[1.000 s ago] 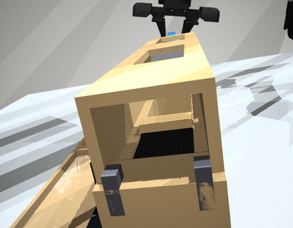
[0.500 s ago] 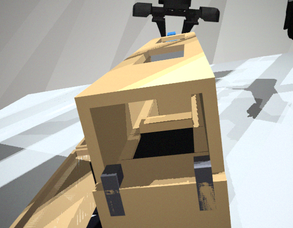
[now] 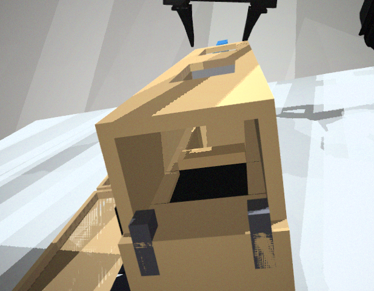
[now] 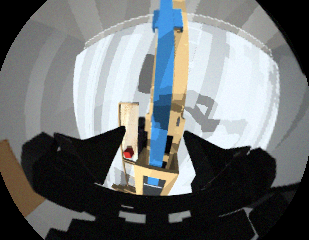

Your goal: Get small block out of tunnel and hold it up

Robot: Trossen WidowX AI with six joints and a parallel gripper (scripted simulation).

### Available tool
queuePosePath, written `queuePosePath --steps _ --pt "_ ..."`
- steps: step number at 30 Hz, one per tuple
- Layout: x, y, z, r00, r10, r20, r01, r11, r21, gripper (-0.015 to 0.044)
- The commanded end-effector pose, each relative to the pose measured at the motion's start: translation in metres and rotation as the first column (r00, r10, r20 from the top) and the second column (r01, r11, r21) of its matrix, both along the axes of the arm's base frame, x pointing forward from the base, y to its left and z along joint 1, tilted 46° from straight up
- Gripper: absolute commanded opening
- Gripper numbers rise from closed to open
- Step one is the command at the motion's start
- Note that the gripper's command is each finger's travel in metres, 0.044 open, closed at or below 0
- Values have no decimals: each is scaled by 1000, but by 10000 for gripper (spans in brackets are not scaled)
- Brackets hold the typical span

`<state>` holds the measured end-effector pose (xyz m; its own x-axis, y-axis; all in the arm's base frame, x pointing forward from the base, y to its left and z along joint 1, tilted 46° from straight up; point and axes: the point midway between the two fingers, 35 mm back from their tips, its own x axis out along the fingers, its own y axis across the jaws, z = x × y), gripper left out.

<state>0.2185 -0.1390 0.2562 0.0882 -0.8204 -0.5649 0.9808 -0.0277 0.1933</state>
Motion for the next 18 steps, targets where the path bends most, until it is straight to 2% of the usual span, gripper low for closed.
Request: queuePosePath --steps 1,18 --pt "1 16 -14 1000 -8 -12 7 1000 -19 440" --pt "0 9 -30 1000 -10 -8 10 1000 -27 440"
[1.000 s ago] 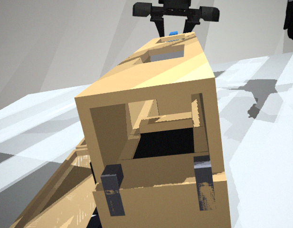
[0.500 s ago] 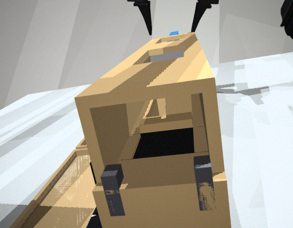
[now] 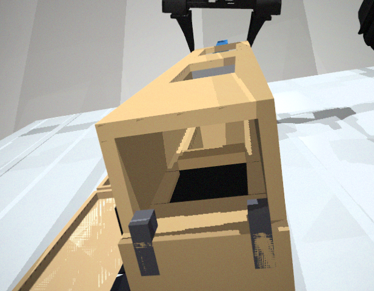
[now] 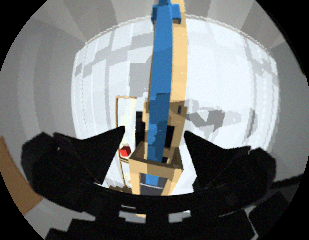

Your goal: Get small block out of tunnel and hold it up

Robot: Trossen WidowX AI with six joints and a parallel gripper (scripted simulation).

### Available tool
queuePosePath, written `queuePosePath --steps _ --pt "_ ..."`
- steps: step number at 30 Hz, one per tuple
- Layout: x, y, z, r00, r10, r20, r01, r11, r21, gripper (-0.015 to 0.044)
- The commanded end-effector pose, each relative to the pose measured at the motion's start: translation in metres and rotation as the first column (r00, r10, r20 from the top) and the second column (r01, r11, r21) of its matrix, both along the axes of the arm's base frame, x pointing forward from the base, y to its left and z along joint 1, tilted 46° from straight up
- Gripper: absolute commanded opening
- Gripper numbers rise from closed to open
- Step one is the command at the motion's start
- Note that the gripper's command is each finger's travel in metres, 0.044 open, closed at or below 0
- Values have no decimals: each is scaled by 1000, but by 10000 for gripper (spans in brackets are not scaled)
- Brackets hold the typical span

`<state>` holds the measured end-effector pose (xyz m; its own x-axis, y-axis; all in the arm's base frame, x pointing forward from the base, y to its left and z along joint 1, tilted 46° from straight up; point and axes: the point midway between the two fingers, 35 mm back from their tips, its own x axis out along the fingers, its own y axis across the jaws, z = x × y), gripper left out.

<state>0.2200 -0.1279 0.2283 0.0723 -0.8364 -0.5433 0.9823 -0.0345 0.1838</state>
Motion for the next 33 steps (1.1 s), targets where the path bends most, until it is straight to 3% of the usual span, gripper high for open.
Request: queuePosePath --steps 1,11,24,28,31,33 --pt "-1 -3 -3 1000 2 2 -2 1000 0 440" --pt "-3 -15 -14 1000 3 3 -3 1000 -3 440" --pt "-2 -13 -11 1000 -1 1 1 1000 -7 99" --pt "-2 -13 -11 1000 -1 1 1 1000 -7 72" --pt "-2 -15 -10 1000 -2 1 2 1000 -5 0" --pt "-3 -18 -7 1000 -2 1 2 1000 -3 0"
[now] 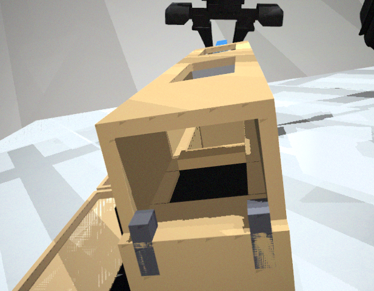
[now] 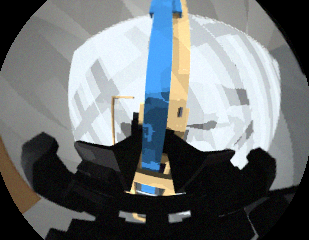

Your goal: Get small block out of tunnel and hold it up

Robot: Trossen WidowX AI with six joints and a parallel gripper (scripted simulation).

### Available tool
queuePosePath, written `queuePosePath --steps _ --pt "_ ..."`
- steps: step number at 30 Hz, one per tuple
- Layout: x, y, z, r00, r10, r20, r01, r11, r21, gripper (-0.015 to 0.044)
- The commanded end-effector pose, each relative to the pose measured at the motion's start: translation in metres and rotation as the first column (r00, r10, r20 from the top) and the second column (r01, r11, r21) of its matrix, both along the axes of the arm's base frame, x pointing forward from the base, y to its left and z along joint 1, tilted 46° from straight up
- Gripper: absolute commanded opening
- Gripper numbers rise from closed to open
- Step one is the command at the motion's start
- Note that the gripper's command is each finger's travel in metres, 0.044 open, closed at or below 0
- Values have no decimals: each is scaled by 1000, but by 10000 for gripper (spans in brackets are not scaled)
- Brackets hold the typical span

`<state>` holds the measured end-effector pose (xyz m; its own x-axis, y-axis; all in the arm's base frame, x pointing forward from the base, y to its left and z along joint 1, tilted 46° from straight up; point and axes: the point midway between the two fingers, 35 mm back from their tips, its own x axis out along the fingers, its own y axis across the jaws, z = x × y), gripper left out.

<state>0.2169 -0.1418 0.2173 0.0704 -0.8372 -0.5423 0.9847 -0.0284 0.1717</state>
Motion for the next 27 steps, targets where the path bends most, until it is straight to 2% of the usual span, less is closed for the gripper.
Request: queuePosePath --steps 1,17,27 --pt "0 -7 5 1000 -8 14 8 1000 1 0" --pt "-11 -43 37 1000 -4 17 4 1000 -2 0" --pt "-12 -46 40 1000 -3 17 3 1000 -5 0"
